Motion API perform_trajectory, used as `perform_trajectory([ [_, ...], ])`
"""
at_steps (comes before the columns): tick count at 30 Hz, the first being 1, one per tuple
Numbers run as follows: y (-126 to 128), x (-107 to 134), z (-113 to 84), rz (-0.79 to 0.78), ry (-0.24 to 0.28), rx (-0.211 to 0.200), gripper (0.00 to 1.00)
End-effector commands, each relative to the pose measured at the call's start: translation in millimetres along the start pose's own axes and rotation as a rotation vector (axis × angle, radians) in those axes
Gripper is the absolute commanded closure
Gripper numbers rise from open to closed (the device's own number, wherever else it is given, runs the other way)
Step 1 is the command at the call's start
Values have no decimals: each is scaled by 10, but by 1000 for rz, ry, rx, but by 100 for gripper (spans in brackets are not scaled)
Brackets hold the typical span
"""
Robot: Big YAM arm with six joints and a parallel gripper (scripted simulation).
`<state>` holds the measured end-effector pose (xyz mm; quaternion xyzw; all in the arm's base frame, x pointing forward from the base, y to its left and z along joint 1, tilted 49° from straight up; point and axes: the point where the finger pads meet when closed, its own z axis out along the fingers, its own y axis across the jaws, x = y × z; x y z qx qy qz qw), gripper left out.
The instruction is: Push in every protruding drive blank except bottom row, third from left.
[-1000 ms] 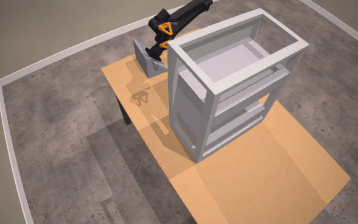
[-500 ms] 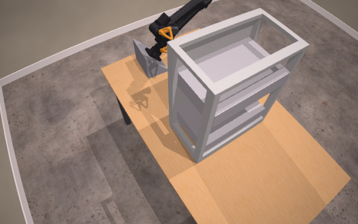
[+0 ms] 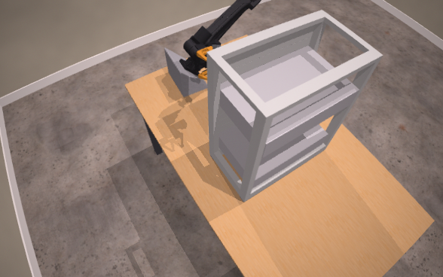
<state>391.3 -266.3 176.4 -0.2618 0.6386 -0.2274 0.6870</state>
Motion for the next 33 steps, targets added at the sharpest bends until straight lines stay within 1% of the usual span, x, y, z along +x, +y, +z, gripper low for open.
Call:
perform_trajectory([
  [1,-239,1,101,-62,-20,24,0],
  [3,-179,-11,59,-53,-14,20,0],
  [33,-179,-11,59,-52,-14,20,0],
])
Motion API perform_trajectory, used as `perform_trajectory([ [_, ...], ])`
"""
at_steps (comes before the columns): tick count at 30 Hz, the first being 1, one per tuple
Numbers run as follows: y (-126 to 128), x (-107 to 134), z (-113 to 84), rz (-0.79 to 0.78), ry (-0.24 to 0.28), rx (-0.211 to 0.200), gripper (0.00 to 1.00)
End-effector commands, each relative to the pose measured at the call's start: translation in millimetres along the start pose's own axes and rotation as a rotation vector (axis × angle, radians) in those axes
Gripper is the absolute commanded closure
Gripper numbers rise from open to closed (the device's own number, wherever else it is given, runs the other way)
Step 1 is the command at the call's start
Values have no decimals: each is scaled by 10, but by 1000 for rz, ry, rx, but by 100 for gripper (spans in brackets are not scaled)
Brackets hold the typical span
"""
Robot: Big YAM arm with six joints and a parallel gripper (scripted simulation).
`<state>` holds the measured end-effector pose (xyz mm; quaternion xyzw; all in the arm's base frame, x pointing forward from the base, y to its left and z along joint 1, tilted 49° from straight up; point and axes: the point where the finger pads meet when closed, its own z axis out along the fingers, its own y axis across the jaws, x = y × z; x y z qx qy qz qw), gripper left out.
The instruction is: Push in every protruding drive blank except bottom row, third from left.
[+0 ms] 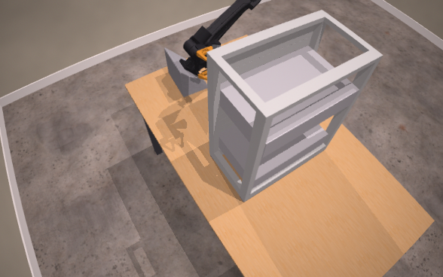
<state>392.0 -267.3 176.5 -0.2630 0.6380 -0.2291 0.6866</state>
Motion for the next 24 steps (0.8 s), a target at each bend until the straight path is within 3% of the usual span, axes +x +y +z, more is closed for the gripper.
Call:
perform_trajectory([
  [1,-171,-17,54,-48,-14,19,0],
  [21,-171,-17,54,-48,-14,19,0],
  [22,-171,-17,54,-48,-14,19,100],
  [24,-171,-17,54,-47,-14,19,100],
])
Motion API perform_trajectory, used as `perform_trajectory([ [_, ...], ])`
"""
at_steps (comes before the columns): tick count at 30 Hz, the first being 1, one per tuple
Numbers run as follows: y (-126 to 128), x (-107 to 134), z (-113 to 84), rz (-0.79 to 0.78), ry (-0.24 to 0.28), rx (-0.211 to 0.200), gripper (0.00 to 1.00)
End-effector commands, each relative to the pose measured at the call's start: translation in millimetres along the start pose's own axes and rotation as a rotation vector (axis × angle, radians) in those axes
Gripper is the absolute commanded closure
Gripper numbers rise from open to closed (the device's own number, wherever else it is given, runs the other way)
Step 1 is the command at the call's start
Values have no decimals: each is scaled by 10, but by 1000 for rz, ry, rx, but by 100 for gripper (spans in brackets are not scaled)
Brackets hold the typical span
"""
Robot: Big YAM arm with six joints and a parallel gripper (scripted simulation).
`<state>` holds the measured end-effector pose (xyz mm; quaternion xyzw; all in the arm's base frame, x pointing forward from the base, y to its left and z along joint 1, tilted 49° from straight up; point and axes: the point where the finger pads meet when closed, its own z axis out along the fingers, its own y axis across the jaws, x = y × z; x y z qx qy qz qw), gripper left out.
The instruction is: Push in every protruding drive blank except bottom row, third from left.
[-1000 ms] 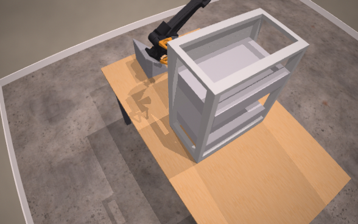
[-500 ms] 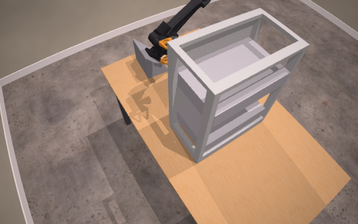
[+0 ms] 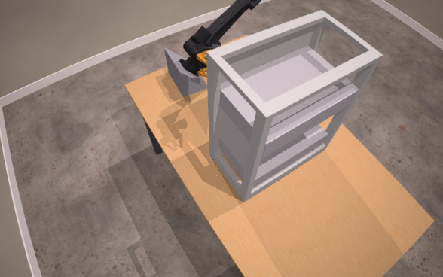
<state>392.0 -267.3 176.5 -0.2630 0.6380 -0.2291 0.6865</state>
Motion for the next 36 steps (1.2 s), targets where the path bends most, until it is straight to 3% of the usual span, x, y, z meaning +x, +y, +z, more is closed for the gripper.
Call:
perform_trajectory([
  [1,-171,-17,54,-47,-14,19,100],
  [33,-169,-28,48,-45,-13,19,100],
  [36,-67,-46,-25,-17,3,8,100],
])
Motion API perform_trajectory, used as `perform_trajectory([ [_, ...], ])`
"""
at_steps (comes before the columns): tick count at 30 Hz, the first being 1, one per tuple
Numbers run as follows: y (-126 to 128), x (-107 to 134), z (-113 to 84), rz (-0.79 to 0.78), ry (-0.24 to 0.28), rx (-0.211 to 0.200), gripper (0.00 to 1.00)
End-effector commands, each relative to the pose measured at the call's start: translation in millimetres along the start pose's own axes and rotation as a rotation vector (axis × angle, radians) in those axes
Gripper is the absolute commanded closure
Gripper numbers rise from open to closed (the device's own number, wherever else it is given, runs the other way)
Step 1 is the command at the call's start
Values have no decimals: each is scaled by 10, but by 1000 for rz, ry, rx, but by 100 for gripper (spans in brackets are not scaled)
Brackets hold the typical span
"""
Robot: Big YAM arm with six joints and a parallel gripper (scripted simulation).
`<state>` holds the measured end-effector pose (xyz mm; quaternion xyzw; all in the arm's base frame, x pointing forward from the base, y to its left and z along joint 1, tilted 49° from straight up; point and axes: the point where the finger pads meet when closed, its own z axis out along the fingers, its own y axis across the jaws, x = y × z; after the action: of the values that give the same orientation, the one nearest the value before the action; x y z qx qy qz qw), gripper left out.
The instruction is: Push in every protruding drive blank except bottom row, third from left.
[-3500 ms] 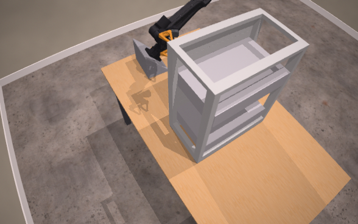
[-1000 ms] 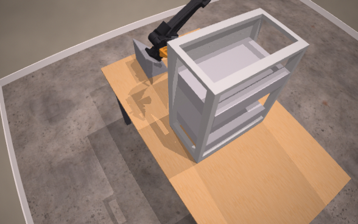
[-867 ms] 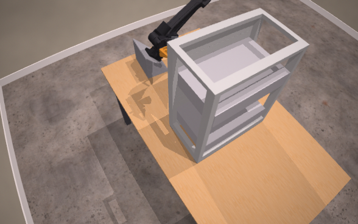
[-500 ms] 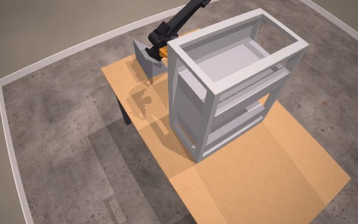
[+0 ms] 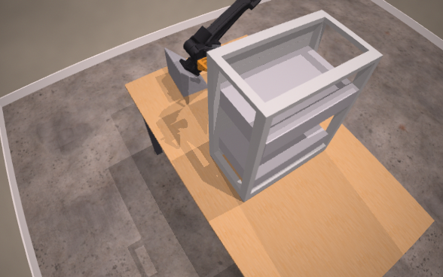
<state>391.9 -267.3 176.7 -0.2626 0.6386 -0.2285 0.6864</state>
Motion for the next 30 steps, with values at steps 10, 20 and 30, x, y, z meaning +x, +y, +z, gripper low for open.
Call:
perform_trajectory([
  [10,-182,-351,-149,-14,8,12,100],
  [20,-406,-906,-223,-27,-7,13,100],
  [30,-635,-1207,-251,-44,-15,23,100],
])
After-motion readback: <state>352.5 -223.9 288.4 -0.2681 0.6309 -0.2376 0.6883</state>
